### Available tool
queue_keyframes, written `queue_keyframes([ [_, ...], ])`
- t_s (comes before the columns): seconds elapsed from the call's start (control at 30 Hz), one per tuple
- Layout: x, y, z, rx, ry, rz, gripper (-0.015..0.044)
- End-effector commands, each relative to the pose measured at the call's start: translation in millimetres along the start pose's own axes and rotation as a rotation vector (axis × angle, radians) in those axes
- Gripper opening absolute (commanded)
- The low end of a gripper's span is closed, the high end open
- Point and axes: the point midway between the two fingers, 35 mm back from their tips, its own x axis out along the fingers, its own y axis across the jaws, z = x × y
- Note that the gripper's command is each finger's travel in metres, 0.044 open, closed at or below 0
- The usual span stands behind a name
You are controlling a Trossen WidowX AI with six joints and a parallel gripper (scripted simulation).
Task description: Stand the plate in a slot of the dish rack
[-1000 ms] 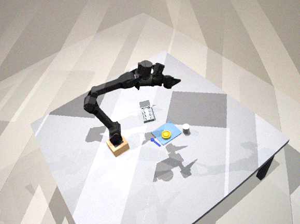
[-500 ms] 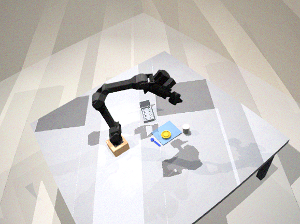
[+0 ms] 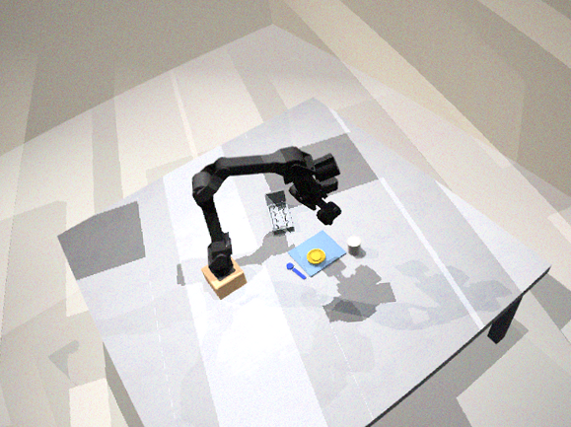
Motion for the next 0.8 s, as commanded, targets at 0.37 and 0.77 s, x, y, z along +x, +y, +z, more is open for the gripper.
queue_keyframes([
  [0.37,42,14,-35,0.028,0.237,0.073,0.0400],
  [0.77,130,32,-58,0.028,0.237,0.074,0.0400],
])
